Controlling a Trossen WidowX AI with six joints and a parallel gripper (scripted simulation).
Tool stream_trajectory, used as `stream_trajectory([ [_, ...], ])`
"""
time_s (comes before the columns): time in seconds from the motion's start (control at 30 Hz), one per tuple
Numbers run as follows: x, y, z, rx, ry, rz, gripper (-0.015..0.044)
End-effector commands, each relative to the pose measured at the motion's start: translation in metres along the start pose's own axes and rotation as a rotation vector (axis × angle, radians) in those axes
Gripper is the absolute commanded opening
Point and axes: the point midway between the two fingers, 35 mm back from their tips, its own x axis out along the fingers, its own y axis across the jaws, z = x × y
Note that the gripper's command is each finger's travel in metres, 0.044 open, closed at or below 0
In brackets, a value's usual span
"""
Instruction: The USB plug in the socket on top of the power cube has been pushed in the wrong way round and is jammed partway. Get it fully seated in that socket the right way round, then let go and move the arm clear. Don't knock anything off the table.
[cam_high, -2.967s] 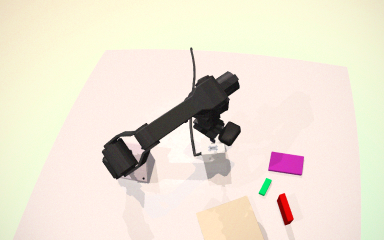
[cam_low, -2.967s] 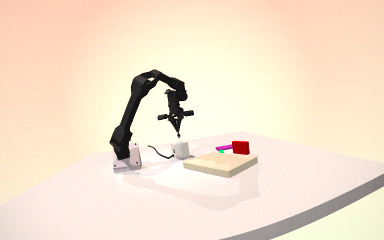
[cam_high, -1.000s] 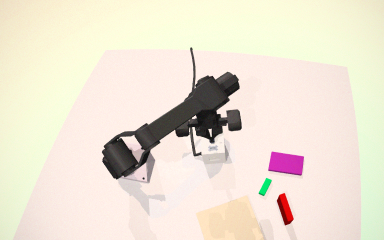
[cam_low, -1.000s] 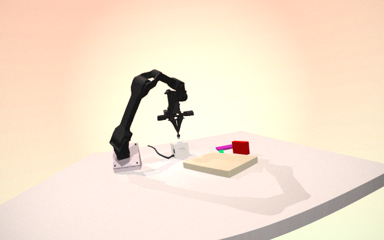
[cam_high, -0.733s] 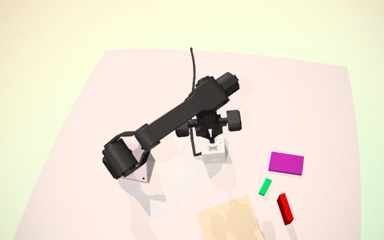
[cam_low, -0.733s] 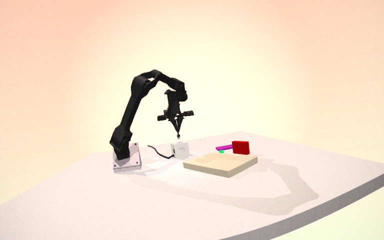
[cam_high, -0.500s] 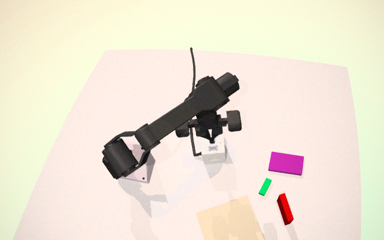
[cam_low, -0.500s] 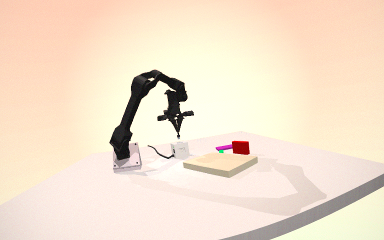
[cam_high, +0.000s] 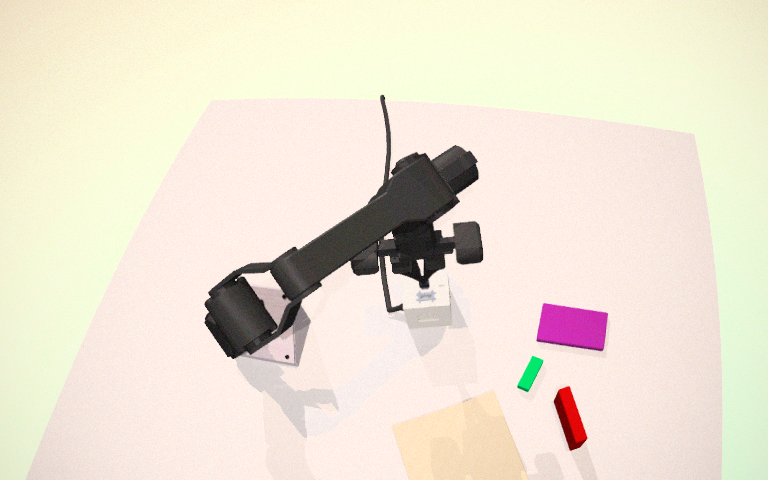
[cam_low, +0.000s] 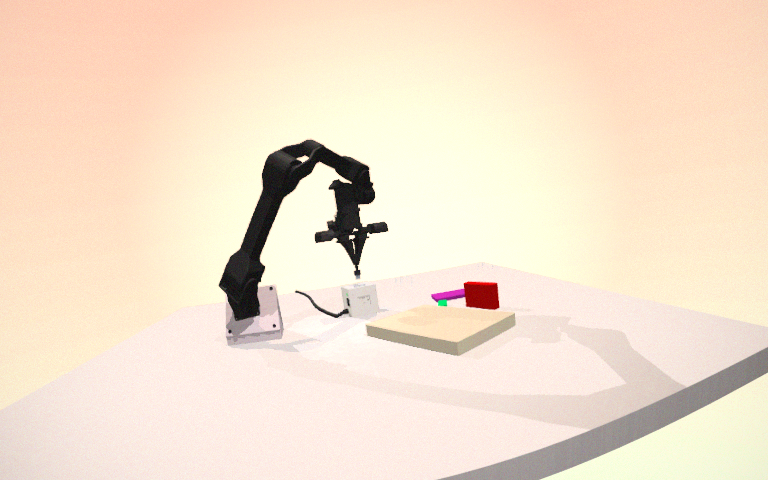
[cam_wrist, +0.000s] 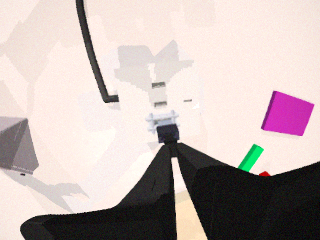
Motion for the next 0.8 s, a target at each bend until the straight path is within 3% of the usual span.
stream_trajectory([
  [0.0,0.0021,-0.0001,0.0004,0.002,0.007,0.001,0.0],
  [0.77,0.0048,0.0001,-0.0007,0.008,0.02,0.002,0.0],
])
